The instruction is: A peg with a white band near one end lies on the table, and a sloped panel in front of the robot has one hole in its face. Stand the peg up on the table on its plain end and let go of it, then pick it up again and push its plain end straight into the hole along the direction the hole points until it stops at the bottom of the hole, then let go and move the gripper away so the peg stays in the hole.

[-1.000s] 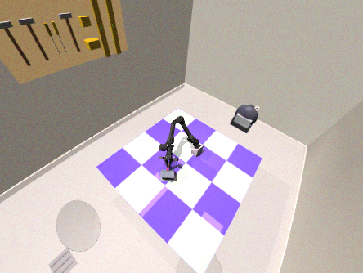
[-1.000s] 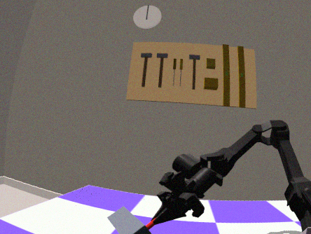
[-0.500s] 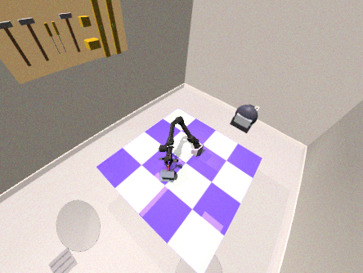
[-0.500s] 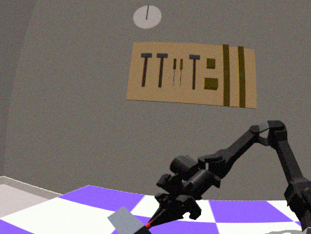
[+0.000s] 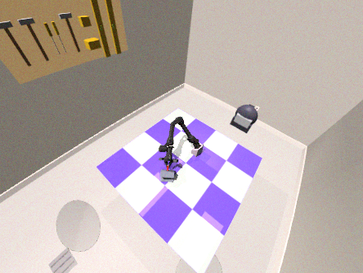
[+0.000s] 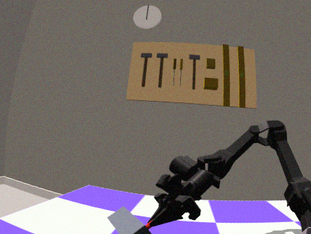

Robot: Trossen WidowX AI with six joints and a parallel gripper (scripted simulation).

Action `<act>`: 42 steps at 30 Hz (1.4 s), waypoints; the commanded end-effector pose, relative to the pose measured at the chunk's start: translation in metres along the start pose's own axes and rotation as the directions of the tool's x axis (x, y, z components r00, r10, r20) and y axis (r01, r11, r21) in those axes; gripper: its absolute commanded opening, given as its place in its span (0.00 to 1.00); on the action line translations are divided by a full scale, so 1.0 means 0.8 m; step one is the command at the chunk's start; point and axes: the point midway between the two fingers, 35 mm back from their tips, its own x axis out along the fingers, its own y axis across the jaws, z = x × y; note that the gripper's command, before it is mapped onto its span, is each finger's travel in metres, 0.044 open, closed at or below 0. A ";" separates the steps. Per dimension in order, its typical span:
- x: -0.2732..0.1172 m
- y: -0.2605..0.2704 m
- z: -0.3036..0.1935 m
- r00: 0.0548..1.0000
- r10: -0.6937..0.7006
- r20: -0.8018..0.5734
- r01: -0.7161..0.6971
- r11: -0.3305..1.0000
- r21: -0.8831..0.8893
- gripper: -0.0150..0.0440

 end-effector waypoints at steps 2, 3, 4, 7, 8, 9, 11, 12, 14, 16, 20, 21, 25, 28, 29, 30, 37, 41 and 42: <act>0.000 0.000 0.000 1.000 0.000 0.000 0.000 1.000 0.000 0.48; 0.000 0.000 0.000 1.000 0.000 0.000 0.000 1.000 0.000 0.52; 0.000 0.000 0.000 1.000 0.000 0.000 0.000 1.000 0.000 0.57; 0.000 0.000 0.000 1.000 0.000 0.000 0.000 1.000 0.000 0.70; 0.000 0.000 0.000 1.000 0.000 0.000 0.000 1.000 0.000 0.74; 0.000 0.000 0.000 1.000 0.000 0.000 0.000 1.000 0.000 0.79; -0.001 0.000 0.000 1.000 0.000 0.000 0.000 1.000 0.000 0.88; -0.002 0.000 0.000 1.000 0.000 0.000 0.000 1.000 0.000 0.92; -0.004 0.000 0.000 1.000 0.000 0.000 0.000 1.000 0.000 1.00; -0.007 -0.001 0.001 1.000 0.000 0.000 0.000 1.000 0.000 1.00; -0.014 -0.001 0.001 1.000 0.000 0.000 0.000 1.000 0.000 1.00; -0.015 -0.002 0.002 1.000 0.000 0.000 0.000 1.000 0.000 1.00; -0.022 -0.002 0.002 1.000 0.000 0.000 0.000 1.000 -0.001 1.00; -0.027 -0.003 0.003 1.000 0.001 0.001 -0.001 1.000 -0.001 1.00; -0.028 -0.003 0.003 1.000 0.001 0.001 -0.001 1.000 -0.001 1.00; -0.030 -0.003 0.003 1.000 0.001 0.001 -0.001 1.000 -0.001 1.00; -0.042 -0.004 0.004 1.000 0.001 0.001 -0.001 1.000 -0.001 1.00; -0.048 -0.004 0.004 1.000 0.001 0.001 -0.001 1.000 -0.001 1.00; -0.050 -0.004 0.004 1.000 0.001 0.001 -0.001 1.000 -0.001 1.00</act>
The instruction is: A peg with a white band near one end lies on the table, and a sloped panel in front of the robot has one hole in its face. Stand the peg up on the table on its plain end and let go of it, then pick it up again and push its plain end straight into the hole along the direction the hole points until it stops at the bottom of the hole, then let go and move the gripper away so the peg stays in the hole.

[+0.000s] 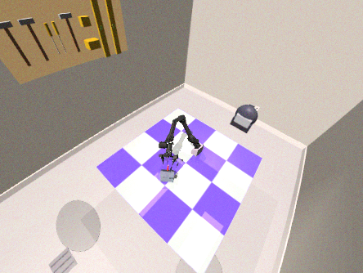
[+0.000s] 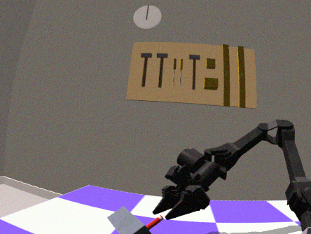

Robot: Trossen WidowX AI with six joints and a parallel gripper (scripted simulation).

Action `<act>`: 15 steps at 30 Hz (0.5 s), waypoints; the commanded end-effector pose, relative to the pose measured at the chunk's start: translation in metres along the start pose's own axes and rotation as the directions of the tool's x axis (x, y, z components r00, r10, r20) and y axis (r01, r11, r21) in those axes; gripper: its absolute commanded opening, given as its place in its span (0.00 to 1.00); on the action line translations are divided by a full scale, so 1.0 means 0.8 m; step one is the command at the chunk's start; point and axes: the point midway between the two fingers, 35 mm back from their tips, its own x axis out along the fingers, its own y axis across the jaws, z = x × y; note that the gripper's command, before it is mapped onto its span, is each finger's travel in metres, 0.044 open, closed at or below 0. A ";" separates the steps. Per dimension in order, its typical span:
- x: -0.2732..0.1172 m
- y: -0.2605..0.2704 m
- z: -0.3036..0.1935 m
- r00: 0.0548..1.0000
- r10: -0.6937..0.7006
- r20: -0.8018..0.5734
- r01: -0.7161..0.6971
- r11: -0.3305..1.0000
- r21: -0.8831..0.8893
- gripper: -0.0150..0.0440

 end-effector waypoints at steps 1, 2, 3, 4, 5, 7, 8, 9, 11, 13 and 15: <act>-0.009 -0.001 0.001 1.000 -0.001 0.003 0.001 1.000 -0.001 1.00; -0.010 -0.001 0.002 1.000 -0.001 0.003 0.001 1.000 -0.001 1.00; -0.012 -0.001 0.002 1.000 -0.001 0.003 0.001 1.000 -0.001 1.00; -0.014 -0.001 0.002 1.000 -0.001 0.003 0.001 1.000 -0.001 1.00; -0.015 -0.001 0.002 1.000 -0.001 0.003 0.001 1.000 -0.001 1.00; -0.019 -0.001 0.002 1.000 -0.001 0.003 0.001 1.000 -0.001 1.00; -0.021 -0.002 0.002 1.000 -0.001 0.003 0.001 1.000 -0.001 1.00; -0.022 -0.002 0.002 1.000 -0.001 0.003 0.001 1.000 -0.001 1.00; -0.026 -0.002 0.002 1.000 -0.001 0.003 0.001 1.000 -0.001 1.00; -0.029 -0.002 0.002 1.000 -0.001 0.004 0.001 1.000 -0.002 1.00; -0.032 -0.002 0.002 1.000 -0.001 0.004 0.001 1.000 -0.002 1.00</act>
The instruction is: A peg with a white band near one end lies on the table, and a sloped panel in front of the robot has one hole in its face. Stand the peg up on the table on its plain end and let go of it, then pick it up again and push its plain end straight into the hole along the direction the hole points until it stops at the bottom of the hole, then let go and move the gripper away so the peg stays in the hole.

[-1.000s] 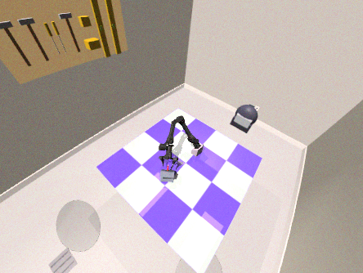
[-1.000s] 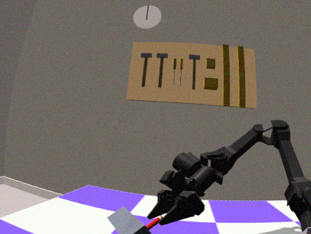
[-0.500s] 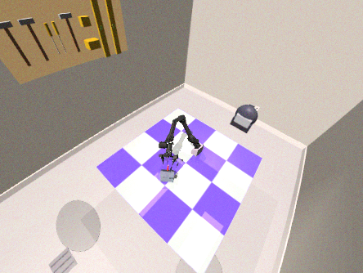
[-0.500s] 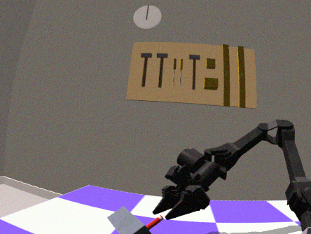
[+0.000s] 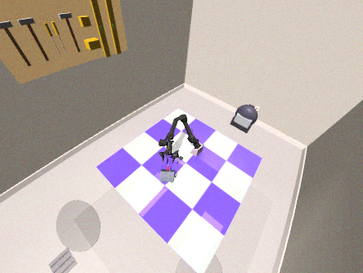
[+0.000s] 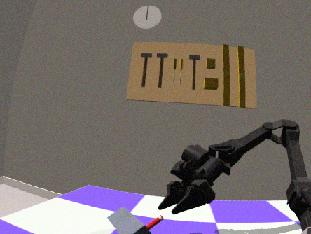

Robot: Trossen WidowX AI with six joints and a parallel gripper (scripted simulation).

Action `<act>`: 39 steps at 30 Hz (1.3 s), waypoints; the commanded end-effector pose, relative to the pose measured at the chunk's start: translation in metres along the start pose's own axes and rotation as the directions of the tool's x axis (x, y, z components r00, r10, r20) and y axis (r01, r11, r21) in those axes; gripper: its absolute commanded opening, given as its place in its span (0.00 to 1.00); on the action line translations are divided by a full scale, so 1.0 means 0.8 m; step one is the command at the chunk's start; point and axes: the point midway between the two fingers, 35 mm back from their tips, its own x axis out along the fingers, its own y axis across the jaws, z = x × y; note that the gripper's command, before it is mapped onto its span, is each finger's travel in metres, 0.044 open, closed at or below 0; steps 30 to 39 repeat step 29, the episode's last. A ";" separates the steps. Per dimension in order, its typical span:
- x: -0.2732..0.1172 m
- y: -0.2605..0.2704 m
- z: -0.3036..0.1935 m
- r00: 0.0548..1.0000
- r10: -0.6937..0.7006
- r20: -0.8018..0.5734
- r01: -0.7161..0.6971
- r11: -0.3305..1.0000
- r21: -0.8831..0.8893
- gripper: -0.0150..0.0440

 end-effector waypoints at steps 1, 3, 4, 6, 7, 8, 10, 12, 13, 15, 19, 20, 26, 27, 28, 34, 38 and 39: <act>-0.009 -0.001 0.001 1.000 -0.001 0.004 0.001 1.000 -0.002 1.00; -0.012 -0.001 0.001 1.000 -0.001 0.004 0.001 1.000 -0.002 1.00; -0.014 -0.001 0.001 1.000 -0.001 0.004 0.001 1.000 -0.002 1.00; -0.017 -0.001 0.001 1.000 -0.001 0.004 0.001 1.000 -0.002 1.00; -0.019 -0.001 0.001 1.000 -0.001 0.004 0.001 1.000 -0.002 1.00; -0.021 -0.001 0.001 1.000 -0.001 0.004 0.001 1.000 -0.002 1.00; -0.024 -0.001 0.001 1.000 -0.001 0.004 0.001 1.000 -0.002 1.00; -0.028 -0.001 0.001 1.000 -0.001 0.004 0.001 1.000 -0.002 1.00; -0.029 -0.001 0.001 1.000 -0.001 0.004 0.001 1.000 -0.002 1.00; -0.033 -0.001 0.001 1.000 -0.001 0.004 0.001 1.000 -0.002 1.00; -0.040 -0.001 0.001 1.000 -0.001 0.005 0.001 1.000 -0.002 1.00; -0.041 -0.001 0.000 1.000 0.000 0.005 0.001 1.000 -0.002 1.00; -0.048 0.000 0.000 1.000 0.000 0.005 0.000 1.000 -0.003 1.00; -0.050 0.000 0.000 1.000 0.000 0.005 0.000 1.000 -0.003 1.00; -0.052 0.000 0.000 1.000 0.000 0.005 0.000 1.000 -0.003 1.00; -0.054 0.000 0.000 1.000 0.000 0.004 0.000 1.000 -0.003 1.00; -0.054 0.000 0.000 1.000 0.000 0.004 0.000 1.000 -0.003 1.00; -0.054 0.000 0.000 1.000 0.000 0.004 0.000 1.000 -0.003 1.00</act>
